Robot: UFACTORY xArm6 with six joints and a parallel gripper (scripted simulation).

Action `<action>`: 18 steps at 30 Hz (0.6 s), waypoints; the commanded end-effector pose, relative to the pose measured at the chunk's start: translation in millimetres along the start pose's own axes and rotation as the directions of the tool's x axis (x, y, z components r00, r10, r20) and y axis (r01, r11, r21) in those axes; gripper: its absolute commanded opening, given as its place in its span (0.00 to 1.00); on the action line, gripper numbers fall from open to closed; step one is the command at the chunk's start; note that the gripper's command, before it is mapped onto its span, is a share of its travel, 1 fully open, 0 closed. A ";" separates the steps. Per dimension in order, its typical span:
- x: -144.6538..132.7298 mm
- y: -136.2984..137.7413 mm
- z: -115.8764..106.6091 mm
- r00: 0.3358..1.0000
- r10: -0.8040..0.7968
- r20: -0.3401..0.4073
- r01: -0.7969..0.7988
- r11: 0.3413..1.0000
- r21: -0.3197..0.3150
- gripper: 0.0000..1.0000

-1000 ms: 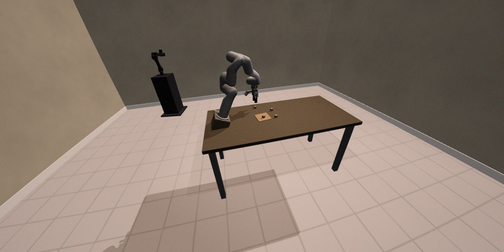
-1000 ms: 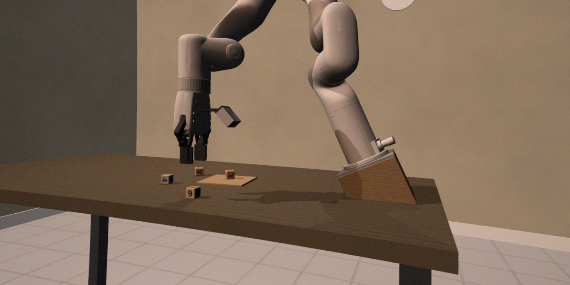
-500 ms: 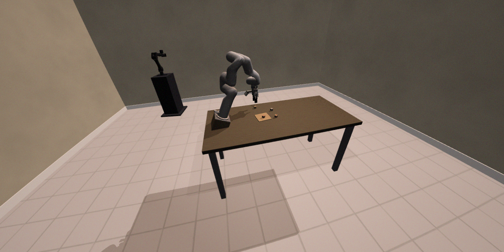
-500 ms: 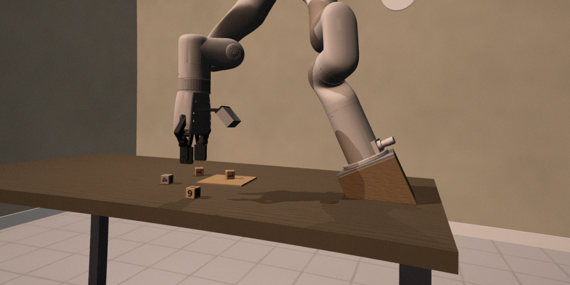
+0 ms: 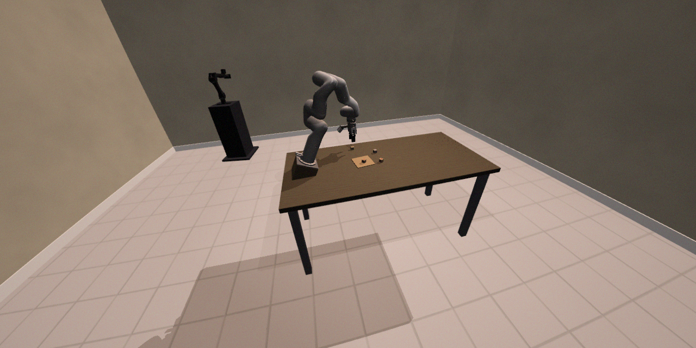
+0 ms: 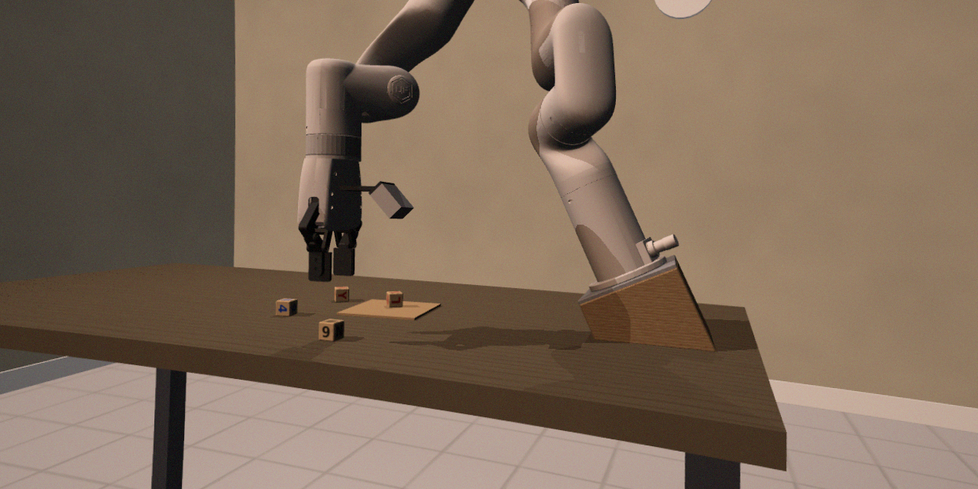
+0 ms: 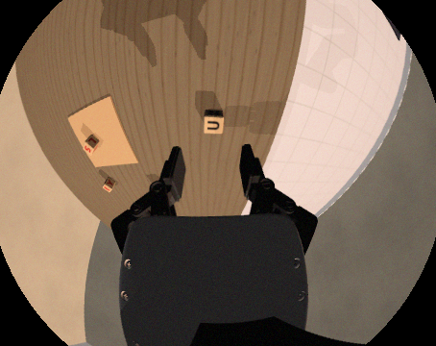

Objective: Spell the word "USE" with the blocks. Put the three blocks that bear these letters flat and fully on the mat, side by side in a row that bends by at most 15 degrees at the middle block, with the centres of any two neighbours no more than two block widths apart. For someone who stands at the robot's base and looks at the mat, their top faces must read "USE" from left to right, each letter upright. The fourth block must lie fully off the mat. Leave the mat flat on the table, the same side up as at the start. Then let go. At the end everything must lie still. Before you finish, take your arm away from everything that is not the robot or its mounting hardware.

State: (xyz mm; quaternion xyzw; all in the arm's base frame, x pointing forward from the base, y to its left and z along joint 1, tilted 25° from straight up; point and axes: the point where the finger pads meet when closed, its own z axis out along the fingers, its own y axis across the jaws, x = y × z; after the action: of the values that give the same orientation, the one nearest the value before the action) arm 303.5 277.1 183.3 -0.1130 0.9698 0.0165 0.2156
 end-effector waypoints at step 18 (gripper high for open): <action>-1.1 0.9 11.6 1.000 0.001 0.003 -0.001 1.000 -0.002 0.63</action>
State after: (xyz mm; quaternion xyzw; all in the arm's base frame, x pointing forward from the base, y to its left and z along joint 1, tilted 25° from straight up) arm 307.1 277.9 174.6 -0.1129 0.9698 0.0162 0.2155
